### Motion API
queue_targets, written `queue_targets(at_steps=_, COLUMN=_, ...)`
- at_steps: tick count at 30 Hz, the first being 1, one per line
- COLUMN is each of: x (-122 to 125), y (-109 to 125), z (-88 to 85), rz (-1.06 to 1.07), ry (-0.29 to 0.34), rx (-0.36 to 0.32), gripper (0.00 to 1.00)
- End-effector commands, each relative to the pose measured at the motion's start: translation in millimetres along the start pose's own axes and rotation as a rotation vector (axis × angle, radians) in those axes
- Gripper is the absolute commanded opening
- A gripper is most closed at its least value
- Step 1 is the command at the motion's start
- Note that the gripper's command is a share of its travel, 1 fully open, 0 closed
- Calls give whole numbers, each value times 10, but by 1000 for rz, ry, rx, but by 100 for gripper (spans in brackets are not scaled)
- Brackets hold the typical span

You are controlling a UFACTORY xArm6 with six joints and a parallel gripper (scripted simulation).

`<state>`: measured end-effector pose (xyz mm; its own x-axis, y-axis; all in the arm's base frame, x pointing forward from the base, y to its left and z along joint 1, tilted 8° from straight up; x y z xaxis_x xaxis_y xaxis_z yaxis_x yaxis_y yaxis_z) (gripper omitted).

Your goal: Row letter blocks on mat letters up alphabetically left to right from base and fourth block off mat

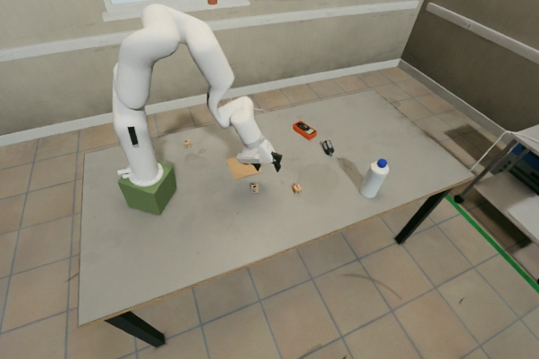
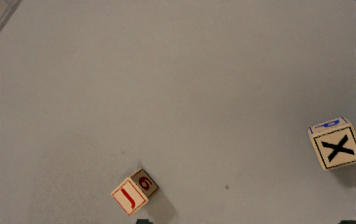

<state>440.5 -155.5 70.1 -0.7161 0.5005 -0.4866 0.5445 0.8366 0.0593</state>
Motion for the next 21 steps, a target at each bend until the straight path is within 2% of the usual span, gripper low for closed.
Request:
queue_targets(at_steps=1, x=35, y=196, z=4, rz=10, ry=-1, rx=-2, gripper=100)
queue_targets(at_steps=11, x=168, y=548, z=8, rz=28, ry=9, rx=-9, gripper=100)
queue_targets(at_steps=13, x=168, y=548, z=8, rz=28, ry=9, rx=-9, gripper=100)
queue_targets(at_steps=14, x=214, y=648, z=6, rz=33, ry=12, rx=-10, gripper=100)
queue_targets(at_steps=21, x=327, y=865, z=-2, rz=44, ry=22, rx=-13, gripper=100)
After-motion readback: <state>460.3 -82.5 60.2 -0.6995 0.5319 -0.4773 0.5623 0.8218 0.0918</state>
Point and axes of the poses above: the point where the finger pads meet when closed, its own z axis out along the fingers, its own x axis across the jaws, y = z × x, the point moved 2 cm from there along -z, back along the fingers, and after that the axes turned 11 degrees about -z, right-handed, at the moved point
